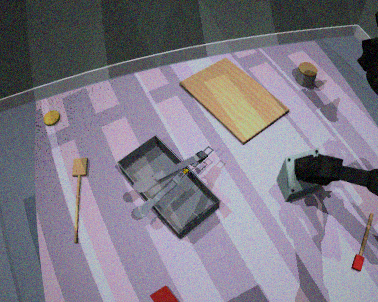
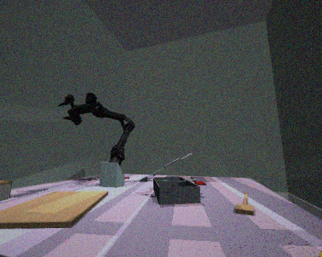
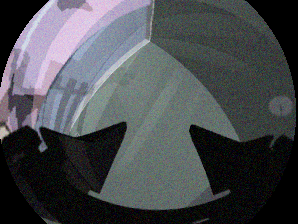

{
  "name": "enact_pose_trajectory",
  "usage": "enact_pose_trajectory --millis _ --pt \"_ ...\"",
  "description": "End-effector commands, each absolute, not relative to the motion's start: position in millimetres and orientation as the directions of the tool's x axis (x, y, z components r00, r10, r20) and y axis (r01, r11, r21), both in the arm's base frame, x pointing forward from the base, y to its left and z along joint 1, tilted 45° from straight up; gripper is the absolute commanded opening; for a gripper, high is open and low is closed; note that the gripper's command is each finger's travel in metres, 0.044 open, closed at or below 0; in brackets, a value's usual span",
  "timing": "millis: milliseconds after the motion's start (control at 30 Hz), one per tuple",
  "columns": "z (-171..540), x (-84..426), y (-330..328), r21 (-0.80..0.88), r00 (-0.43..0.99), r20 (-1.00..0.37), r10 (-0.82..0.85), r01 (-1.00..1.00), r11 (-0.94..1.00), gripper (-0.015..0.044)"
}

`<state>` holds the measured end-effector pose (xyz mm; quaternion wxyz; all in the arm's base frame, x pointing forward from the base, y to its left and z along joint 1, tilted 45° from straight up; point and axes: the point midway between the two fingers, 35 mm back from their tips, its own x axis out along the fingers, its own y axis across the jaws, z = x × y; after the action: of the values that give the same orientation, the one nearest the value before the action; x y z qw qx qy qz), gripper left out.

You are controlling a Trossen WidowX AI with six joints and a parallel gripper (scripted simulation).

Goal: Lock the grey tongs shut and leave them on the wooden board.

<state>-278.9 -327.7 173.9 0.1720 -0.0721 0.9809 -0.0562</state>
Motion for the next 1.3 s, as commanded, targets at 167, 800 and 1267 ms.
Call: enact_pose_trajectory --millis 167,800,1267 --pt "158 -246 -358 -0.25 -0.882 -0.387 -0.27 -0.182 0.951 0.0295" --pt "94 -90 -418 -0.527 -0.57 -0.636 -0.52 -0.172 0.832 -0.015" --pt "36 67 -408 -0.482 -0.19 -0.876 -0.443 0.374 0.792 -0.015"
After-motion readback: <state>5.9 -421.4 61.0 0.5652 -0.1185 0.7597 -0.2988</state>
